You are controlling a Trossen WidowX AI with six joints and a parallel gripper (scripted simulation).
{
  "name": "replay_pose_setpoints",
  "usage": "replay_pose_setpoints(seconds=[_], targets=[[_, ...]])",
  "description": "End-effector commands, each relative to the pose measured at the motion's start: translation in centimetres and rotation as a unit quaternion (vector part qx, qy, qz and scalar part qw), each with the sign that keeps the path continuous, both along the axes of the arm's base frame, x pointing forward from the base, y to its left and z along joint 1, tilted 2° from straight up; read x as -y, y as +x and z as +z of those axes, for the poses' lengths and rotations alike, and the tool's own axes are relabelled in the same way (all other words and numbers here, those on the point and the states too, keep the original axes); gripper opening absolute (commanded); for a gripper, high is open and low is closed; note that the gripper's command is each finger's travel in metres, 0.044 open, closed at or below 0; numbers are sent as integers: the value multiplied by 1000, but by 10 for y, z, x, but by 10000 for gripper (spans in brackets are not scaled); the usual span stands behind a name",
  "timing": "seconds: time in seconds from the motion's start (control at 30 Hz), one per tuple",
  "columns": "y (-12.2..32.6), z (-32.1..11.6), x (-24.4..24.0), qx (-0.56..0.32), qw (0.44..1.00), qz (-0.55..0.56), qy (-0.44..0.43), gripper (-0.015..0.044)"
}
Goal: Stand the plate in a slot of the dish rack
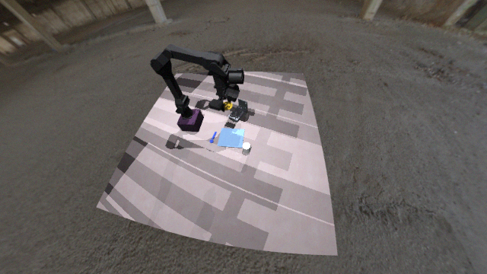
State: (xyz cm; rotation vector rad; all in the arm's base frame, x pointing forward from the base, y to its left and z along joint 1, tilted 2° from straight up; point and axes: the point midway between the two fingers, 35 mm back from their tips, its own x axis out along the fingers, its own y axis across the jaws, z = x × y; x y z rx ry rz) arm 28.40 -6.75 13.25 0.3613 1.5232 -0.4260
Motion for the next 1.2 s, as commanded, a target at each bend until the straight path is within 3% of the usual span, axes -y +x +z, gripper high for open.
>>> replay_pose_setpoints(seconds=[0.0, 0.23, 0.47, 1.17], targets=[[-4, -2, -27, 4, 998, -59, 3, 0], [-4, -3, -32, 5, 998, -69, 5, 0], [17, -32, -36, 38, 997, -23, 69, 0], [63, -104, -41, 215, 938, 153, 223, 0]])
